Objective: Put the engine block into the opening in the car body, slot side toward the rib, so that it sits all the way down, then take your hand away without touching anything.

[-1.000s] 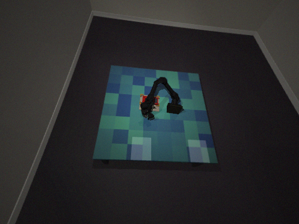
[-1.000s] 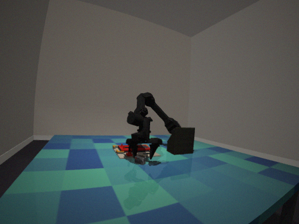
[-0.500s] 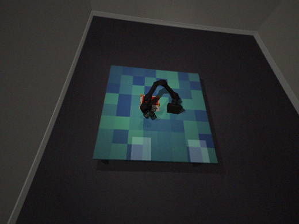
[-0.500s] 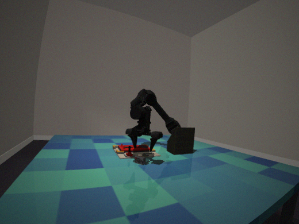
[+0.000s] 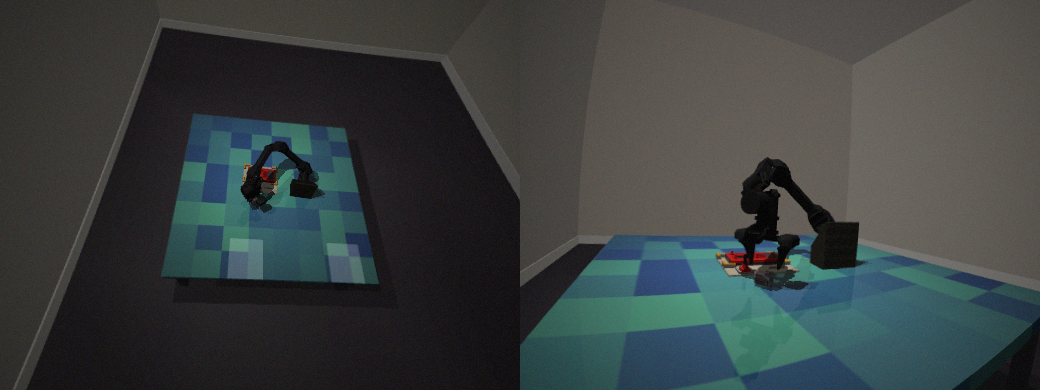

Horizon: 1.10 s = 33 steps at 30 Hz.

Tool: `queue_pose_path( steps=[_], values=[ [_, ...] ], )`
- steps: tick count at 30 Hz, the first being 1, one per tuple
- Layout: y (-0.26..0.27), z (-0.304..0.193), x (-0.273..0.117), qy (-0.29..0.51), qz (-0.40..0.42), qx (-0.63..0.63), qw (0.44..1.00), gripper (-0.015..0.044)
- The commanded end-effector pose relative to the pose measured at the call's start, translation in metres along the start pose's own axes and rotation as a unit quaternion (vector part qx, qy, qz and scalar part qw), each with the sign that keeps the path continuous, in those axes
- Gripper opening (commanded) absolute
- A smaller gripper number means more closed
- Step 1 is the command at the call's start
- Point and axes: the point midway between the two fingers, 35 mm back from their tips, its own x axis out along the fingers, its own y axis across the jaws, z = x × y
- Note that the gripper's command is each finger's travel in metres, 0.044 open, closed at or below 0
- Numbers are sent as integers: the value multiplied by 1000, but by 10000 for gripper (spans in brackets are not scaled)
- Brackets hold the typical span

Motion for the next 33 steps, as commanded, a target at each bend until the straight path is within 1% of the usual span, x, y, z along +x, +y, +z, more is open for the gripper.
queue_pose_path(
  steps=[1,25,33],
  values=[
    [1,0,6,2,-3,-5,1000,440],
    [0,-1,43,2,-3,-5,1000,440],
    [0,-1,43,2,-3,-5,1000,230]
  ],
)
